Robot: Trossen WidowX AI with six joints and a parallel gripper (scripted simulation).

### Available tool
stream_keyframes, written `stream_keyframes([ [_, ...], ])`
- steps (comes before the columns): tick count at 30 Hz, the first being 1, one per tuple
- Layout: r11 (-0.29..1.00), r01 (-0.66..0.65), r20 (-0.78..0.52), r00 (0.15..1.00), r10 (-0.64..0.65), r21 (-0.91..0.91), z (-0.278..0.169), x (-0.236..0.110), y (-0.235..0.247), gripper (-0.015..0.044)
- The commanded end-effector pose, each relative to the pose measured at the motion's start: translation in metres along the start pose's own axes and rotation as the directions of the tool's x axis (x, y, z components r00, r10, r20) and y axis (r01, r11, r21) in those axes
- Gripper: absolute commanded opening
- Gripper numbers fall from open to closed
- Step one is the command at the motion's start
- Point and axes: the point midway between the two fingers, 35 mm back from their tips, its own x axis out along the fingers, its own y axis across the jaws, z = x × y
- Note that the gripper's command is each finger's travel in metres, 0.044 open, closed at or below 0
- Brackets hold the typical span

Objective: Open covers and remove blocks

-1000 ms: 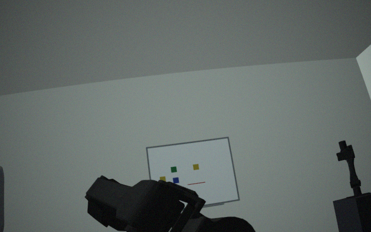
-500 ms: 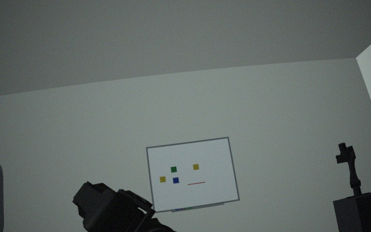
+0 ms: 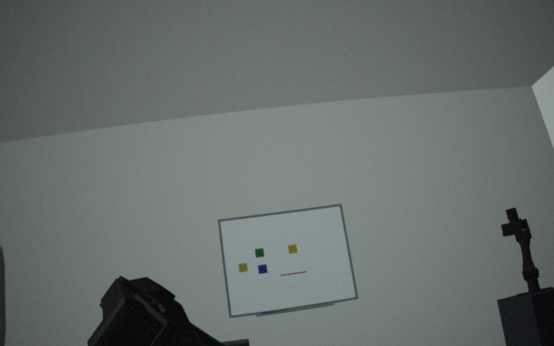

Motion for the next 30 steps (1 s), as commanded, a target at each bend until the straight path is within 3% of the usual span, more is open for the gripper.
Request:
stream_keyframes([
  [1,1.000,0.005,-0.013,1.000,-0.005,-0.006,-0.017,0.002,-0.003,0.0080],
  [30,1.000,0.000,-0.011,1.000,0.000,-0.004,-0.015,0.042,-0.005,0.0080],
])
